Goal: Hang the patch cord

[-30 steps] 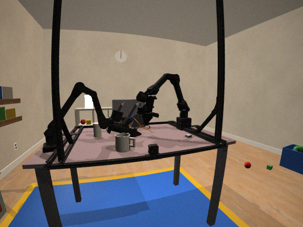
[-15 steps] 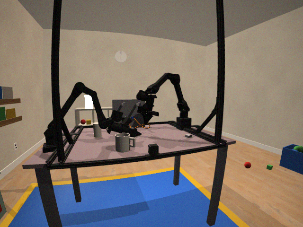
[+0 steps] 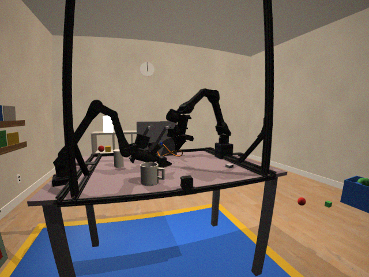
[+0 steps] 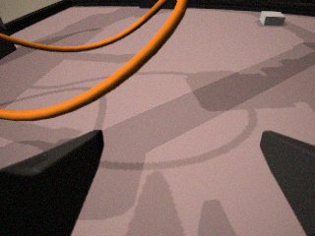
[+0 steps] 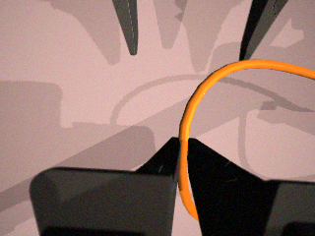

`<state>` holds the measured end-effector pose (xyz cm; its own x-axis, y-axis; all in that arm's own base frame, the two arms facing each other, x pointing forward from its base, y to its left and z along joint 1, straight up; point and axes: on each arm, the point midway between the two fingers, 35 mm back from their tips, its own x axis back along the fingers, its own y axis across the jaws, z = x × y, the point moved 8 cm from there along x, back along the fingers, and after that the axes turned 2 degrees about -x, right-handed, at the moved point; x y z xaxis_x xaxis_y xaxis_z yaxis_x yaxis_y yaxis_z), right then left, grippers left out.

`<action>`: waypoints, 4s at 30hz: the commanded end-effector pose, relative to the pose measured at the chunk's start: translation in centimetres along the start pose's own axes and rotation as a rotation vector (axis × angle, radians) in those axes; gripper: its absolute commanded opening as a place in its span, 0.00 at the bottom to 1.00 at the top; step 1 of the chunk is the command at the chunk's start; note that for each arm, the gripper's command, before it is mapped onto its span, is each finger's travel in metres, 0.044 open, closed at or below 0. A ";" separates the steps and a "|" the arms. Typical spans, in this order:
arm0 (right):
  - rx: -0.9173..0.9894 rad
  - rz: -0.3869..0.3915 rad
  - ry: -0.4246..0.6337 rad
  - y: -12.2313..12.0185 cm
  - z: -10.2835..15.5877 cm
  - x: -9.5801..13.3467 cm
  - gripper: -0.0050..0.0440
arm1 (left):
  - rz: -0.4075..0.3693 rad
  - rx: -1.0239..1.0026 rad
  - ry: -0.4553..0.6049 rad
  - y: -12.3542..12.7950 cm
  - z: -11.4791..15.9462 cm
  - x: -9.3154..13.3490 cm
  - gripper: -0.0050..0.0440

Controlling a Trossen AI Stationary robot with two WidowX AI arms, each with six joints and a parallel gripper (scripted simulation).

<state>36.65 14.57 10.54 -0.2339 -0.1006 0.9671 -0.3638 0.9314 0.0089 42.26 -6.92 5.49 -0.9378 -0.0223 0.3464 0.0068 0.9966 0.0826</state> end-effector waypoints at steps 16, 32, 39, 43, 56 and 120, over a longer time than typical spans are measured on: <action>0.002 -0.001 -0.037 0.0 -0.5 1.2 0.14 | -0.253 -0.591 0.043 -1.8 -4.1 6.3 1.00; 0.002 -0.001 -0.037 0.0 -0.5 1.2 0.14 | -0.248 -0.593 0.049 -1.3 -4.2 3.2 1.00; 0.002 -0.001 -0.037 0.0 -0.5 1.2 0.14 | -0.248 -0.593 0.045 -0.3 -4.5 -0.3 1.00; 0.002 -0.001 -0.037 0.0 -0.5 1.2 0.14 | -0.248 -0.594 0.043 0.2 -4.5 -1.6 1.00; 0.002 -0.001 -0.037 0.0 -0.5 1.2 0.14 | -0.248 -0.593 0.041 0.6 -4.5 -2.9 1.00; 0.001 0.001 -0.034 1.1 1.4 5.5 1.00 | -0.251 -0.589 0.034 0.6 -4.8 -2.6 0.15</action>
<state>34.88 14.55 12.73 -0.2297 -0.0982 0.9683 -0.3646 0.9311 0.0079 46.17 -6.60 8.12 -0.9169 -0.2638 0.2995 0.0023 0.7470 0.6648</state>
